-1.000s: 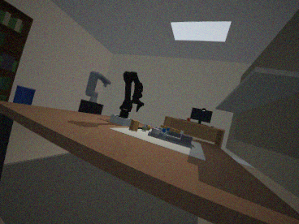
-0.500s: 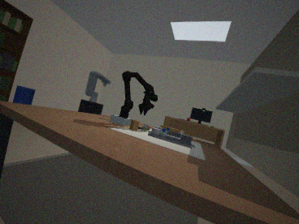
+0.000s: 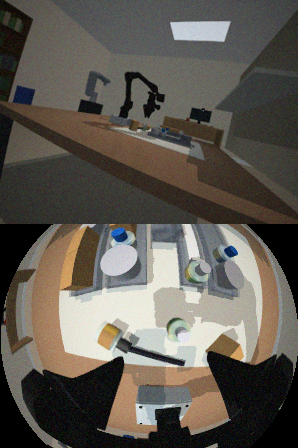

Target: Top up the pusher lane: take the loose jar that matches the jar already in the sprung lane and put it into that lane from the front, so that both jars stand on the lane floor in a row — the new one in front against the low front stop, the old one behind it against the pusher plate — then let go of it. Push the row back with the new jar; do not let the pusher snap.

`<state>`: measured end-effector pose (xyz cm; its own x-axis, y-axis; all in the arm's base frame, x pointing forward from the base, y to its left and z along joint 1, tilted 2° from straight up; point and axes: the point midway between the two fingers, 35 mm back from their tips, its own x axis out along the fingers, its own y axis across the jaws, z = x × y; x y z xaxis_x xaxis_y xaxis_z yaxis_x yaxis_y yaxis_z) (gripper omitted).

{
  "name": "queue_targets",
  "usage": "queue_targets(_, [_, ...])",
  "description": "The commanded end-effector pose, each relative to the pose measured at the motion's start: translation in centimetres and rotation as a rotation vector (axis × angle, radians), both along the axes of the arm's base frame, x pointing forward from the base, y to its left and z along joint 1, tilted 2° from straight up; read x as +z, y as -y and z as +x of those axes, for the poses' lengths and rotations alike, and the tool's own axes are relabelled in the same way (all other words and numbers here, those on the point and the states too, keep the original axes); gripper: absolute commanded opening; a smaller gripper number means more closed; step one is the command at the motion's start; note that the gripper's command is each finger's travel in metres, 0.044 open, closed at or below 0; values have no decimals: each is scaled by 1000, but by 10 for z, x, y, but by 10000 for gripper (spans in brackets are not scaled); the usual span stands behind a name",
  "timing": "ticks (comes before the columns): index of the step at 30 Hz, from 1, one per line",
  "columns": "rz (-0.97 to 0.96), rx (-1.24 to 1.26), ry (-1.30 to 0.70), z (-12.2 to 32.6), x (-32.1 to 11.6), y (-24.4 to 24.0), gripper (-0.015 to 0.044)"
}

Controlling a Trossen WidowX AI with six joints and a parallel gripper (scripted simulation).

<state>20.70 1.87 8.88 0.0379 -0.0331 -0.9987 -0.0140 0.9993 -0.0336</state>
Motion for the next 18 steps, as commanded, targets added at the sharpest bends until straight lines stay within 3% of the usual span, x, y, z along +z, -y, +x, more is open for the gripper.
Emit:
queue_targets(1, [9, -123, 6, 5, -2, 30, 440])
queue_targets(18, [9, -128, 6, 8, -43, 32, 440])
